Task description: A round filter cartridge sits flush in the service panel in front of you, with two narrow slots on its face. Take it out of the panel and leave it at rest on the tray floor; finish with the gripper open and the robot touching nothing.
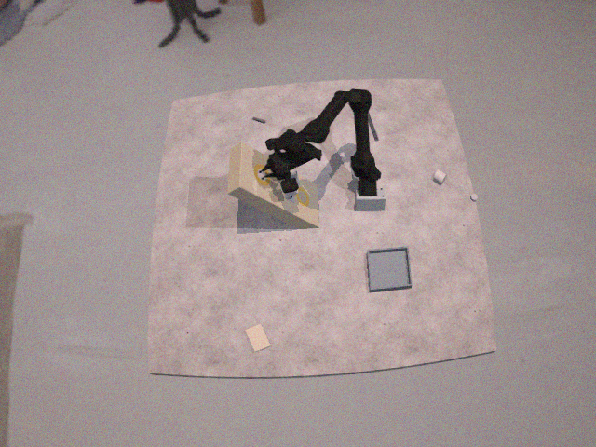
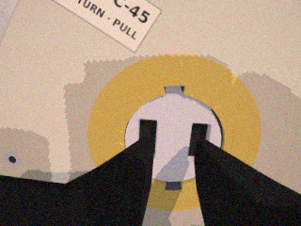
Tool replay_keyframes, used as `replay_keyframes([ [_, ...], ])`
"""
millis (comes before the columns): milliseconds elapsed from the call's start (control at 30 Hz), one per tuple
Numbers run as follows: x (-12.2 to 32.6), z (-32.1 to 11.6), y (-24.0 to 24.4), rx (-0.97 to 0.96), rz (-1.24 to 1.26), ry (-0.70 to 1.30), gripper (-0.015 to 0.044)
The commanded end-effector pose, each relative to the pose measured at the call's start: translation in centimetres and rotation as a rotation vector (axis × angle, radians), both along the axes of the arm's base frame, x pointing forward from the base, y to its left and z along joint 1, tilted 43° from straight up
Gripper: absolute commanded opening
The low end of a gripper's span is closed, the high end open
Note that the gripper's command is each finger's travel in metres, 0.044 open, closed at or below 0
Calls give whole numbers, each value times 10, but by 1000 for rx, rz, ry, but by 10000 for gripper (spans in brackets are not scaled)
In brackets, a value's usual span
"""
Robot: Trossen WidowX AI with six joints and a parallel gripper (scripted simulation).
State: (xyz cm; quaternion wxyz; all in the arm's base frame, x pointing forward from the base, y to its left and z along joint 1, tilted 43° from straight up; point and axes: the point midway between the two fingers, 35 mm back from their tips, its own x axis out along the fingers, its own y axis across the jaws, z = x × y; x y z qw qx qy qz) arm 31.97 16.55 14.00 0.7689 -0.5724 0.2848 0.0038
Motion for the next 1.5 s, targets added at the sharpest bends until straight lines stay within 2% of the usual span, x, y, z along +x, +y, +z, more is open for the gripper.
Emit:
replay_keyframes([
  [0,1,-2,0,-3,3,7,89],
  [1467,7,-4,-2,-3,3,7,89],
])
